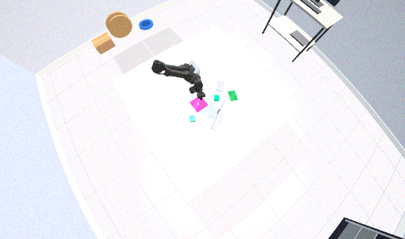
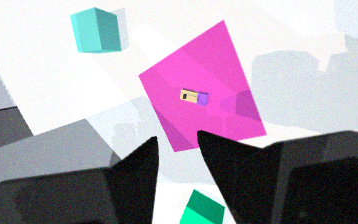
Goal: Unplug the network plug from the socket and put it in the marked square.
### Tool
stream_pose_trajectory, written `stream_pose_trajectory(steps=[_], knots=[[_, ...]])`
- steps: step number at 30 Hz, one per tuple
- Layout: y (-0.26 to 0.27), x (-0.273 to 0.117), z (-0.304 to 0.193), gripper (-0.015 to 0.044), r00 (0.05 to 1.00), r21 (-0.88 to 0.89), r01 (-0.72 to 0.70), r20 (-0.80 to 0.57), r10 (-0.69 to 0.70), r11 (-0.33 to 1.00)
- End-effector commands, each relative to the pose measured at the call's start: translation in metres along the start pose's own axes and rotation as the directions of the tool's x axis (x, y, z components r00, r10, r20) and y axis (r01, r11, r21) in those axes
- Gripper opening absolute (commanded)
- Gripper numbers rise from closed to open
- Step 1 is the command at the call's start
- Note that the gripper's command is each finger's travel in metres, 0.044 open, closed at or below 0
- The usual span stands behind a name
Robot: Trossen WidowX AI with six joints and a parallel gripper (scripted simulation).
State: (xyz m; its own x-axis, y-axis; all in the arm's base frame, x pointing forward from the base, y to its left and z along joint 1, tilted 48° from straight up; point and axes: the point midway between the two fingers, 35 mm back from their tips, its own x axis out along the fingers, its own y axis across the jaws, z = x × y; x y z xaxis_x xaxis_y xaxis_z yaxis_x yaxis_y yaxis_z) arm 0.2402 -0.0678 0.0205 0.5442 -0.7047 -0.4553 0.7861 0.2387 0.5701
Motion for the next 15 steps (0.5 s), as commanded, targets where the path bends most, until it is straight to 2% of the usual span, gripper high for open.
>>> stream_pose_trajectory(steps=[1,15], knots=[[0.0046,-0.0034,0.0007,0.0156,1.0,0.011,-0.006,0.004,0.006,1.0],[0.0099,-0.0126,0.0001,0.0156,1.0,0.01,-0.005,0.004,0.005,1.0]])
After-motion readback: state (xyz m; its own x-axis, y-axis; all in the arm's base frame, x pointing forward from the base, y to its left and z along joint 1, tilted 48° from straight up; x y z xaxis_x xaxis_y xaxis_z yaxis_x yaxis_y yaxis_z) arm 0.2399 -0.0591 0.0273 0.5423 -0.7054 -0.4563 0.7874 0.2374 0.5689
